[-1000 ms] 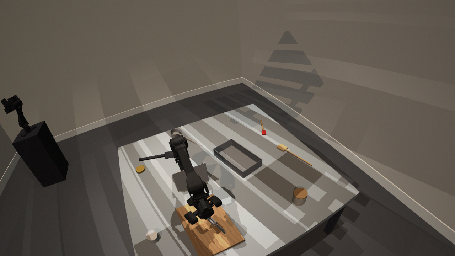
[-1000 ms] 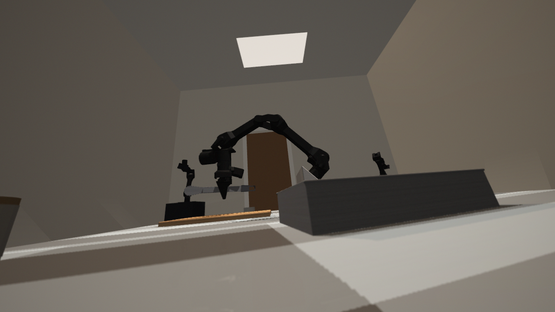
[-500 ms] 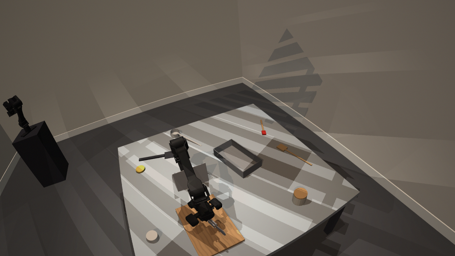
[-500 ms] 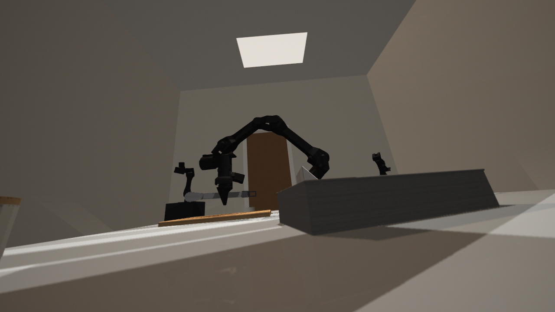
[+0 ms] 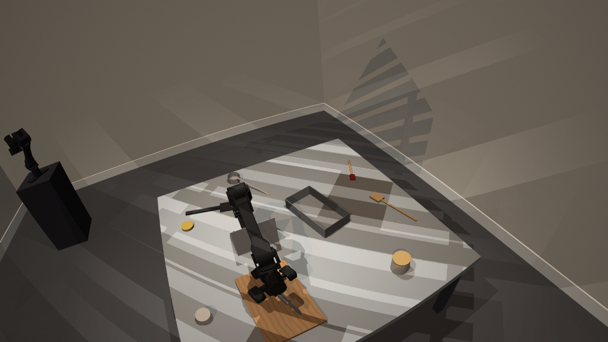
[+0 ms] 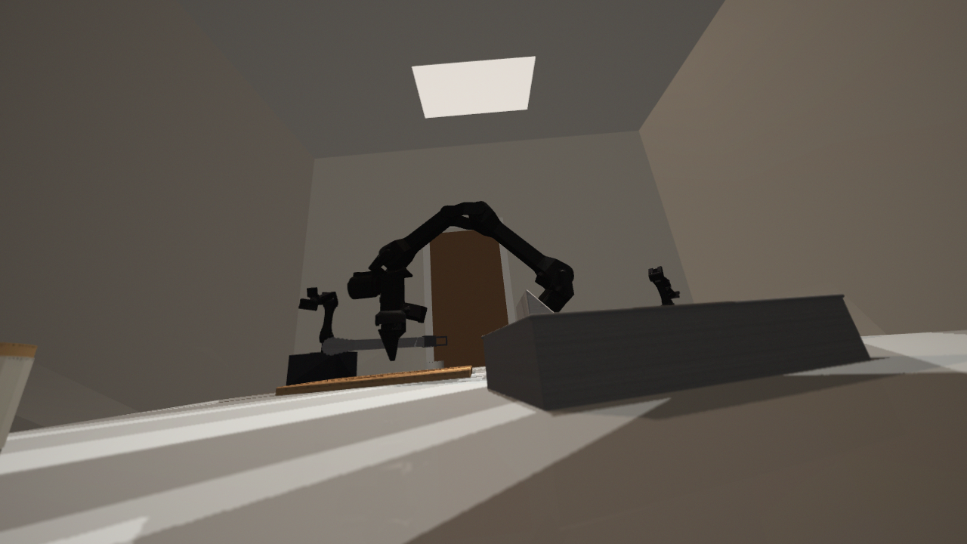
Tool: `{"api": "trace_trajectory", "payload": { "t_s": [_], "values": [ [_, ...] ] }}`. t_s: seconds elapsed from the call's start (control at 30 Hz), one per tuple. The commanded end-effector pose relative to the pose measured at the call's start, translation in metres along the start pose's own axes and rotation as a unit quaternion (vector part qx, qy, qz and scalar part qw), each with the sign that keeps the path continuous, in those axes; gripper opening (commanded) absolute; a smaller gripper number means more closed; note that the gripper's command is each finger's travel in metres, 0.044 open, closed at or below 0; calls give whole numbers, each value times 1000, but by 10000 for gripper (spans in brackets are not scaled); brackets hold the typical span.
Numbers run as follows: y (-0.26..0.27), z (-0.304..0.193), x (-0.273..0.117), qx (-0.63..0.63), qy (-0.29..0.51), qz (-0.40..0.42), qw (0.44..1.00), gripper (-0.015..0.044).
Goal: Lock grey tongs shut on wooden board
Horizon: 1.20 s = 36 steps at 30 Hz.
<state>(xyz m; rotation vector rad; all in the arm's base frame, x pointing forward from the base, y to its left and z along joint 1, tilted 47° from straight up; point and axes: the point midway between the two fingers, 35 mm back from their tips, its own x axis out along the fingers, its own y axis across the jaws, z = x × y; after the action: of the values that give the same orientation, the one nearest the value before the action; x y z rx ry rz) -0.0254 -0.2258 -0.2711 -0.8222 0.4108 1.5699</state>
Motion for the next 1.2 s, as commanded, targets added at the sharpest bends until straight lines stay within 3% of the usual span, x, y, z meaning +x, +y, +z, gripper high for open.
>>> {"api": "trace_trajectory", "payload": {
  "t_s": [0.0, 0.43, 0.63, 0.97, 1.17],
  "values": [
    [0, 0, 0, 0, 0, 0, 1000, 113],
    [0, 0, 0, 0, 0, 0, 1000, 440],
    [-2, 13, -17, 0, 0, 0, 1000, 440],
    [-25, 108, -95, -2, -4, 1, 1000, 440],
    [-35, 146, -111, -2, -6, 1, 1000, 440]
  ]
}}
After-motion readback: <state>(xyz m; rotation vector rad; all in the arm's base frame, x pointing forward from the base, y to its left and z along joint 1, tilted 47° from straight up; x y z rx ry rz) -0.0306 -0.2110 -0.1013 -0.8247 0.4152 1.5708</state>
